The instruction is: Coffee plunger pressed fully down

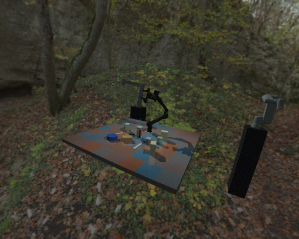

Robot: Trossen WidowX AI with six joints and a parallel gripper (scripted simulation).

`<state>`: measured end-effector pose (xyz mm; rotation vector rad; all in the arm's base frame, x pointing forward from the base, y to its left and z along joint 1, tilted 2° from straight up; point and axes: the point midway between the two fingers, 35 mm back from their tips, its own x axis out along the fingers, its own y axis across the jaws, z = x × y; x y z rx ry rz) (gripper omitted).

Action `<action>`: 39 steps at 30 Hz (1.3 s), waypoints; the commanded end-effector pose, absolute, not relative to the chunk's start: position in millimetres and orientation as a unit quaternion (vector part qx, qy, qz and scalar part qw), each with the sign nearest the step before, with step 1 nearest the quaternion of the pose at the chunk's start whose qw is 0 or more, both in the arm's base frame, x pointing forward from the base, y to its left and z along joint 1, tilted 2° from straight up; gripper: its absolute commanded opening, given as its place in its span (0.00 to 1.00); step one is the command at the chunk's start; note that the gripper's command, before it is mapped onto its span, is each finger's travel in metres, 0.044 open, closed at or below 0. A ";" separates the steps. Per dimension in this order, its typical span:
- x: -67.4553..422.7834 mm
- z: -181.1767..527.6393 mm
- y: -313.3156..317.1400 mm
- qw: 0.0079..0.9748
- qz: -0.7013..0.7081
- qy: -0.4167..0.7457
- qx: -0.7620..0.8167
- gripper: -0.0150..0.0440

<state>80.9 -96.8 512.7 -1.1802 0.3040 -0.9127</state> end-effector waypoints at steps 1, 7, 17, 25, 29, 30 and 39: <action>137.7 466.0 -100.9 0.855 -0.282 0.125 -0.418 1.00; 175.2 412.3 -63.2 0.959 -0.130 0.148 -0.203 1.00; 194.6 359.3 -10.4 0.971 -0.003 0.239 0.012 1.00; 196.3 307.9 -8.1 0.971 -0.001 0.239 0.011 1.00; 196.7 301.9 -6.7 0.971 0.003 0.239 0.010 1.00; 197.0 301.8 -6.8 0.971 0.003 0.239 0.010 1.00; 207.4 297.1 -7.0 0.971 0.003 0.238 0.010 1.00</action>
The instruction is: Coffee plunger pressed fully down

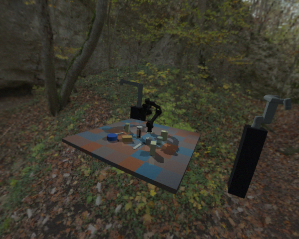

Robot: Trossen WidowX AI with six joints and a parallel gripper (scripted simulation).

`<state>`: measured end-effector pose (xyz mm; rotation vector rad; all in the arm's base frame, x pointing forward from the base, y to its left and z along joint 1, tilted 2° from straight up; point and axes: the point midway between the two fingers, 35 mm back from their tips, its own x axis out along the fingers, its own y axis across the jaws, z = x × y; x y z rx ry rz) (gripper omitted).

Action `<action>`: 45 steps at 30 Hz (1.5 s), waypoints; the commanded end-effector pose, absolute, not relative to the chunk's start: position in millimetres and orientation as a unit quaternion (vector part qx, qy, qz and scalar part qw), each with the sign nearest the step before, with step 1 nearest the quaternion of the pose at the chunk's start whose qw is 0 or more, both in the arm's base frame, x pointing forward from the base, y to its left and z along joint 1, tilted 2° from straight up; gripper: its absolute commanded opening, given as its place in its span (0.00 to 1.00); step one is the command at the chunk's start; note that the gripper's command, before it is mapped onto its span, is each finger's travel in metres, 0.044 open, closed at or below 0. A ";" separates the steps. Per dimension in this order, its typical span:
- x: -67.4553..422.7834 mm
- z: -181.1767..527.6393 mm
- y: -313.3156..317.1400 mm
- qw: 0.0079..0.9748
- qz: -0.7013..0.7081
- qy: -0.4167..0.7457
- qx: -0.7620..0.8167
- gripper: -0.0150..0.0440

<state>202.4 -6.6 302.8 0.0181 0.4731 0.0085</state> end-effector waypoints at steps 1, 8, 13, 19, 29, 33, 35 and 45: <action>208.9 296.4 -7.0 0.971 0.003 0.238 0.010 1.00; 219.0 291.3 -6.7 0.971 0.003 0.238 0.010 1.00; 226.0 287.3 -6.4 0.971 0.003 0.237 0.010 1.00; 232.1 283.6 -5.9 0.971 0.004 0.237 0.010 1.00; 232.0 283.7 -5.9 0.971 0.004 0.237 0.010 0.60; 232.0 283.7 -5.9 0.971 0.004 0.237 0.010 0.46; 232.0 283.7 -5.9 0.971 0.004 0.237 0.010 0.46; 232.4 281.2 -5.8 0.971 0.004 0.237 0.010 0.46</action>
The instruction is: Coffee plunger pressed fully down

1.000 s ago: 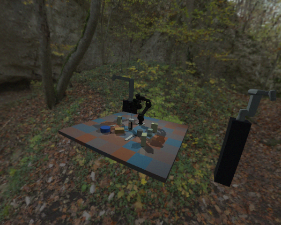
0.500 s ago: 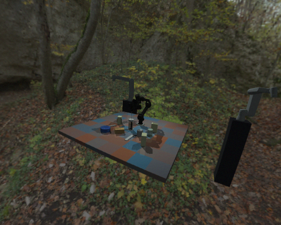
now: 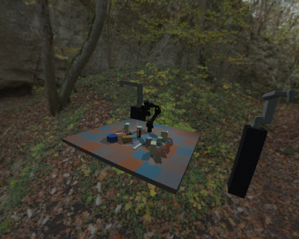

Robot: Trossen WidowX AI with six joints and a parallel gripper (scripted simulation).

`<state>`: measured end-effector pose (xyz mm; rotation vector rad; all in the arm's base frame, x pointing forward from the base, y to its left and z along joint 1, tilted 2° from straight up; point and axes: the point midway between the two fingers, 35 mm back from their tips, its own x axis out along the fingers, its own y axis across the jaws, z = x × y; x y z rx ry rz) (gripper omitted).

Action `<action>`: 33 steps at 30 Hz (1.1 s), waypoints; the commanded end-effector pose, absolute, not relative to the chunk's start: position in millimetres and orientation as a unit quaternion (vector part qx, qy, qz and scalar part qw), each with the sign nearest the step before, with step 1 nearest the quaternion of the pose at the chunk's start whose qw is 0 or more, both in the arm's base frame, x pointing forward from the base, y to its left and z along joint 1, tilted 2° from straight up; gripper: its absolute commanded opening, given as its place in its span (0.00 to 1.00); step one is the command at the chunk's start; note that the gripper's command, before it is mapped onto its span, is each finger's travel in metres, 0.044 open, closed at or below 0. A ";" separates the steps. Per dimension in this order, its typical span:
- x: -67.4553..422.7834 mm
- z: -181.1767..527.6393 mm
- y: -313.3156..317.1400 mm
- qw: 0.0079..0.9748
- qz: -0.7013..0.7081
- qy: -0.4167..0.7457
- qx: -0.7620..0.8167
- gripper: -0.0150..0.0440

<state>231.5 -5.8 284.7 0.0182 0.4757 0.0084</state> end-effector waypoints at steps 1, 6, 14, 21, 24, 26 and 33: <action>232.5 280.0 -5.8 0.971 0.004 0.237 0.010 0.46; 233.5 272.5 -5.7 0.971 0.004 0.237 0.010 0.46; 235.1 260.3 -5.5 0.971 0.004 0.237 0.010 0.46; 236.4 249.4 -5.2 0.971 0.004 0.237 0.010 0.46; 237.0 244.6 -5.1 0.972 0.004 0.237 0.010 0.46; 237.3 241.5 -5.0 0.972 0.004 0.237 0.010 0.46; 238.6 230.6 -4.7 0.972 0.004 0.237 0.010 0.46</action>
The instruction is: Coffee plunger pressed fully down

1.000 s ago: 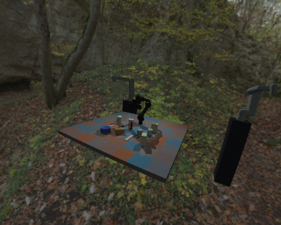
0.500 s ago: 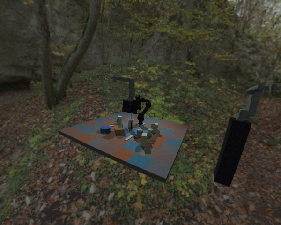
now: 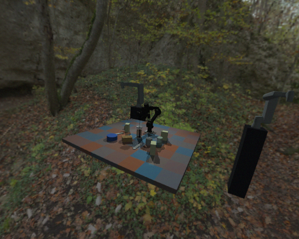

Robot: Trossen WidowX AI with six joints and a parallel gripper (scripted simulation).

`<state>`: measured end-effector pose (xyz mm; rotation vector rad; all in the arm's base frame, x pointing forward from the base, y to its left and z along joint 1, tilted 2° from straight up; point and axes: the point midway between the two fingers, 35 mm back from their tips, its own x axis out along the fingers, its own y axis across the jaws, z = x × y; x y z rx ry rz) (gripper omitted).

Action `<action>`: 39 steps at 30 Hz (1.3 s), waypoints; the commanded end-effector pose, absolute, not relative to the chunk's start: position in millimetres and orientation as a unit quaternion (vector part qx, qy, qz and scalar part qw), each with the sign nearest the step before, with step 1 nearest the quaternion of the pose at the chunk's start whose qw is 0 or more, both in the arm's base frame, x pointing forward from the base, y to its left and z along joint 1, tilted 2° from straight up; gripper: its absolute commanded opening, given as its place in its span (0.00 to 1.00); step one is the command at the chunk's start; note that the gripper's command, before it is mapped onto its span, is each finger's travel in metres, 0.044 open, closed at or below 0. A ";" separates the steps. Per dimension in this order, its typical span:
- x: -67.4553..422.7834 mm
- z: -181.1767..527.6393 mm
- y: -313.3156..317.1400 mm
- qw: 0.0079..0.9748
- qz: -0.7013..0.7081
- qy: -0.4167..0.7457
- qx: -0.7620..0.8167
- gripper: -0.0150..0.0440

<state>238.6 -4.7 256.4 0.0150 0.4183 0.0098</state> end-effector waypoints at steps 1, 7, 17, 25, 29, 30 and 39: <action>238.8 229.0 -4.7 0.972 0.004 0.237 0.010 0.46; 240.1 219.5 -4.4 0.972 0.004 0.237 0.010 0.46; 242.5 203.7 -3.9 0.972 0.004 0.237 0.010 0.46; 245.3 191.3 -3.3 0.972 0.004 0.236 0.011 0.46; 248.0 186.1 -2.9 0.972 0.004 0.236 0.011 0.46; 248.7 185.6 -2.8 0.972 0.004 0.236 0.011 0.46; 251.6 186.8 -2.5 0.972 0.004 0.236 0.011 0.46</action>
